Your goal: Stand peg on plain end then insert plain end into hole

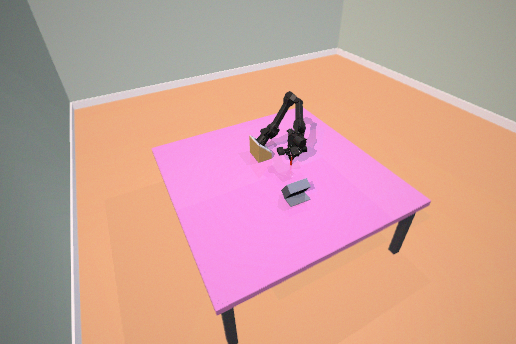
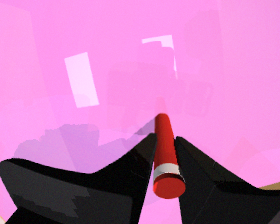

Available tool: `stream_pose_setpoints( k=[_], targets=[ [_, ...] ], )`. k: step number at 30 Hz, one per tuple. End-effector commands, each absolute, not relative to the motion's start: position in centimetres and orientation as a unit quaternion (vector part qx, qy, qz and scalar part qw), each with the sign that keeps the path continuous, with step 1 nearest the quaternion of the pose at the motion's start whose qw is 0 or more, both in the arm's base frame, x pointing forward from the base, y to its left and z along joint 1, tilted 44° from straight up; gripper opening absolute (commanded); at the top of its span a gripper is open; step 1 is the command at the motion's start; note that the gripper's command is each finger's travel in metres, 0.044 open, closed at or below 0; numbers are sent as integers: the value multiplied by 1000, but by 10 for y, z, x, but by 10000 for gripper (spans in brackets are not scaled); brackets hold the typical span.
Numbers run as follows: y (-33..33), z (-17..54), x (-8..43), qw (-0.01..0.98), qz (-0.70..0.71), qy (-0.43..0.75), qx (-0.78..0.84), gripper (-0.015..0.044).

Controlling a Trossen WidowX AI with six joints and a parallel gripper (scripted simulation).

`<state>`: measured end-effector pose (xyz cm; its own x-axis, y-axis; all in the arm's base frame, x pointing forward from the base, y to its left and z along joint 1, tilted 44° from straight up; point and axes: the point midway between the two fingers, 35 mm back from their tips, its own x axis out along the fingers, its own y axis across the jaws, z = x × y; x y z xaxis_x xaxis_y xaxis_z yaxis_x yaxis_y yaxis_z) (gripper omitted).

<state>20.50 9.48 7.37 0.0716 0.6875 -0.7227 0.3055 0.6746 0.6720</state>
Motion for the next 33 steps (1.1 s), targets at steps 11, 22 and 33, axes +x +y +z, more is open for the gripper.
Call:
stream_pose_setpoints(
  k=[11, 22, 33],
  targets=[
    [76, 89, 206, 631, 149, 665, 371, 0],
    [49, 115, 205, 629, 148, 666, 372, 0],
    [36, 126, 204, 629, 147, 664, 377, 0]
  ],
)
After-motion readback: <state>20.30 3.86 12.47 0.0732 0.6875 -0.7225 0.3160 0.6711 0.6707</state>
